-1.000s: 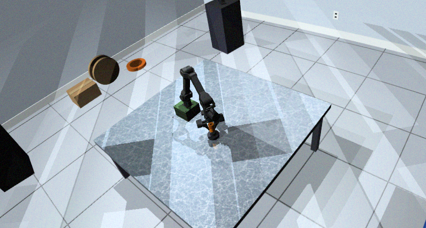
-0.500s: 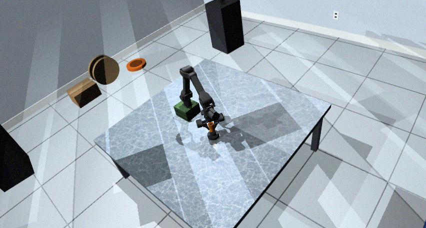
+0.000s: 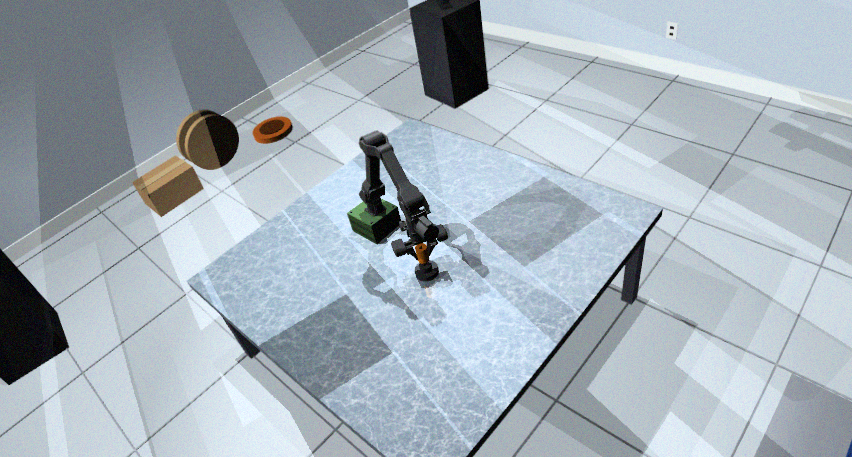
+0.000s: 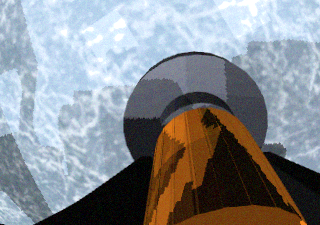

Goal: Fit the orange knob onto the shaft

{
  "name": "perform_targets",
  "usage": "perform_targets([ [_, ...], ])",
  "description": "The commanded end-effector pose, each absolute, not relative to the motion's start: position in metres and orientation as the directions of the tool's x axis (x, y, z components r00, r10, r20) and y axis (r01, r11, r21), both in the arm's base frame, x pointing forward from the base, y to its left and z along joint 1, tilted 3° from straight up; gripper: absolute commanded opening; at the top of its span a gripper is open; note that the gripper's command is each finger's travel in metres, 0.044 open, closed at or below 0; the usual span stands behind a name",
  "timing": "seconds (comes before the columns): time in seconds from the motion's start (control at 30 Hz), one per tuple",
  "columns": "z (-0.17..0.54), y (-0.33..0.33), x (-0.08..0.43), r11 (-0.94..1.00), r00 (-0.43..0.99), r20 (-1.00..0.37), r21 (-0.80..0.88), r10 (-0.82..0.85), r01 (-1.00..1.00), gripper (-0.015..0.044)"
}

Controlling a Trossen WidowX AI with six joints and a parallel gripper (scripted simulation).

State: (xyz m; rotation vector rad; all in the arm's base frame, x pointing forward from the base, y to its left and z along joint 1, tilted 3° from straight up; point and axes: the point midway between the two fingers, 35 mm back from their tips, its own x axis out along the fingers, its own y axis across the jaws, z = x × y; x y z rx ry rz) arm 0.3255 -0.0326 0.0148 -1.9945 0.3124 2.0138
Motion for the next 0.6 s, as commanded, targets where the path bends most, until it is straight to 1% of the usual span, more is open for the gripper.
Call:
perform_targets([
  [0.0,0.0185,-0.0326,0.3267,-0.968,0.007,-0.998,-0.055,0.055,-0.244,0.0],
  [0.57,0.0129,-0.0344,0.3349,-0.968,0.007,-0.998,-0.055,0.054,-0.244,0.0],
])
